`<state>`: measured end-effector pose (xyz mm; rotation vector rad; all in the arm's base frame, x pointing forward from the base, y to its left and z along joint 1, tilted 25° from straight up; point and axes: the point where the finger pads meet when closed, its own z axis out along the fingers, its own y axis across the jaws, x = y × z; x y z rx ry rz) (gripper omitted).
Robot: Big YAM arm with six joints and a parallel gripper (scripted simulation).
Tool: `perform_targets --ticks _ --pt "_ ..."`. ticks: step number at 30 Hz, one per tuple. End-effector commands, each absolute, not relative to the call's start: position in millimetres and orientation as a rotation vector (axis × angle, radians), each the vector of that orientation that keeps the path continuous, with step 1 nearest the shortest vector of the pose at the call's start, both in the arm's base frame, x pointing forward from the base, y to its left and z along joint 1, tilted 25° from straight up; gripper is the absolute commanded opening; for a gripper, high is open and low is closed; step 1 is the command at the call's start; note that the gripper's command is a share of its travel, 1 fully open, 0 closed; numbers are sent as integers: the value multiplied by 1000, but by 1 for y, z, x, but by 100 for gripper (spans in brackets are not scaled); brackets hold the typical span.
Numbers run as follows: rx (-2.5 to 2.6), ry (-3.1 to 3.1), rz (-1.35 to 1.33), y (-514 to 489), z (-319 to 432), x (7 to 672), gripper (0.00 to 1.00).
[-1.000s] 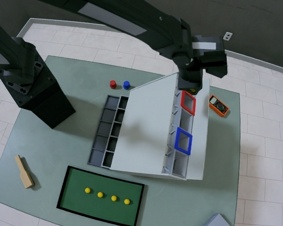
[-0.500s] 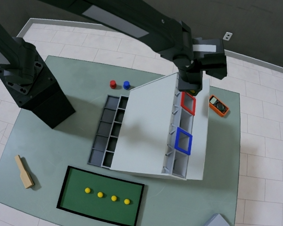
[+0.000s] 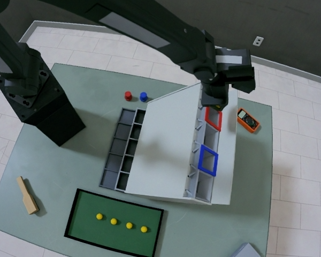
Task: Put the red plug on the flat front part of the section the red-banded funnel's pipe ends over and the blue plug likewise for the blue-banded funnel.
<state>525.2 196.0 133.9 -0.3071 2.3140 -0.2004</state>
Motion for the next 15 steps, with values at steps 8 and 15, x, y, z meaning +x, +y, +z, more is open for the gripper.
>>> perform_targets --ticks 8,15 --pt "-301 2301 -200 187 127 534 0" --pt "-301 2299 -195 187 126 534 0"
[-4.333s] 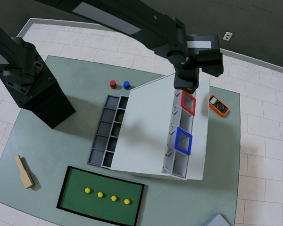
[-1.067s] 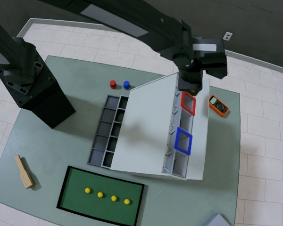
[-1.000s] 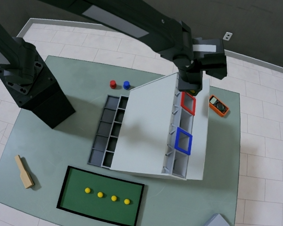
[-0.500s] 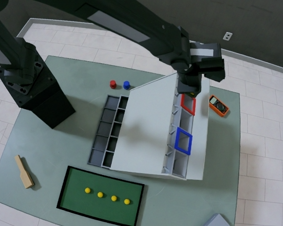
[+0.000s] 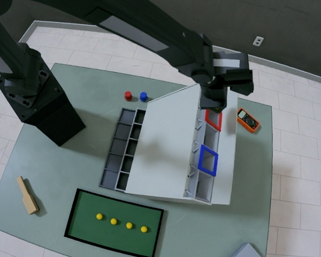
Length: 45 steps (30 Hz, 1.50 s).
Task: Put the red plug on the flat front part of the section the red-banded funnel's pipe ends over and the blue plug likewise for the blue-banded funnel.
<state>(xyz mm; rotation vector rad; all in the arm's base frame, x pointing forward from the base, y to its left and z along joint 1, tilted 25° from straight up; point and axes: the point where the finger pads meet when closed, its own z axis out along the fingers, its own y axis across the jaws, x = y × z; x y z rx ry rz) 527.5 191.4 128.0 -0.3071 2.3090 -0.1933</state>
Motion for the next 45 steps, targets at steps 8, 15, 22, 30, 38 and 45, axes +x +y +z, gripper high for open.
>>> perform_targets --ticks 8,15,22,30,38,45 --pt "-302 2295 -189 186 125 534 0" --pt "-306 2289 -176 194 134 530 59" --pt "-306 2289 -176 194 134 530 59" --pt "-306 2288 -176 193 134 530 59" --pt "-306 2288 -176 193 134 530 59" --pt "-306 2288 -176 193 134 530 59"
